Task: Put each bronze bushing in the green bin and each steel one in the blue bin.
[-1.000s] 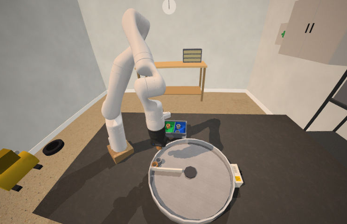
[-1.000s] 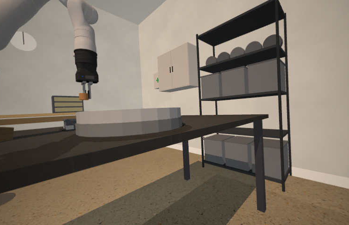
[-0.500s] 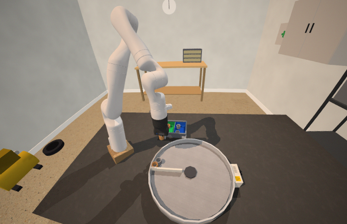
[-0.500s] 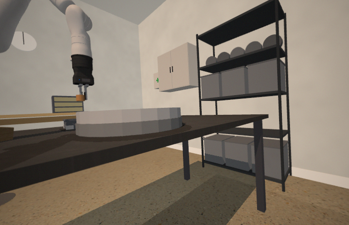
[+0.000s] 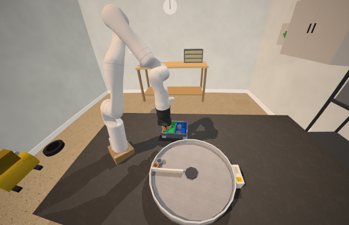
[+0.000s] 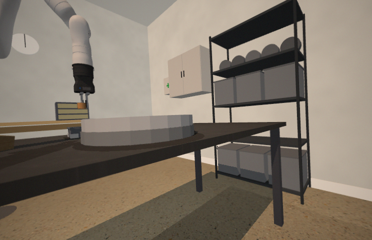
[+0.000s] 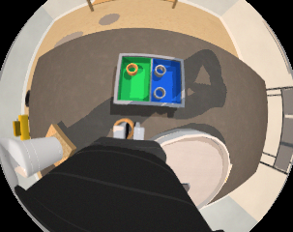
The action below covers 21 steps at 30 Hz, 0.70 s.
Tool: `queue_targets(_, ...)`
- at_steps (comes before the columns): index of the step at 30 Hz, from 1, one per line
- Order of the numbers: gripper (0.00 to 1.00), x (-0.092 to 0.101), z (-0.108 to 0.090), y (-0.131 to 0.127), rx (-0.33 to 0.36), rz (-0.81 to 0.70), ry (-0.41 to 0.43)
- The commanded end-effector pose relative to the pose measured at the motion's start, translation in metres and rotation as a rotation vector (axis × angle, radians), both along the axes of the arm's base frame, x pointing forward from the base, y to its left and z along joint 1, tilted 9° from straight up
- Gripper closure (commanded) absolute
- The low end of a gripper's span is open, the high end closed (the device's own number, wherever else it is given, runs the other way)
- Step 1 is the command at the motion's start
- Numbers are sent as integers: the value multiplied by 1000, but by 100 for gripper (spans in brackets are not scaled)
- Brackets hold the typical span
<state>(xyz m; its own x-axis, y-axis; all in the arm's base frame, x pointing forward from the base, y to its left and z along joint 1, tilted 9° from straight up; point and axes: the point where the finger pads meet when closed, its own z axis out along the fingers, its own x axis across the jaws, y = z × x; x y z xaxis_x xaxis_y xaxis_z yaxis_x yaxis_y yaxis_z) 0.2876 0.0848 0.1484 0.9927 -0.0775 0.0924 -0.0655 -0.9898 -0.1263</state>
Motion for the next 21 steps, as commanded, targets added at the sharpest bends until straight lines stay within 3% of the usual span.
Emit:
queue_targets(1, 100, -3, 4, 34, -1, 62, -13)
queue_targets(4, 100, -3, 4, 34, -1, 62, -13)
queue_targets(7, 100, -5, 7, 65, -1, 62, -13)
queue_targets(9, 100, -5, 7, 65, -1, 62, -13)
queue_targets(11, 100, -6, 10, 85, -1, 63, -13)
queue_targets(21, 100, -6, 10, 85, -1, 63, -13)
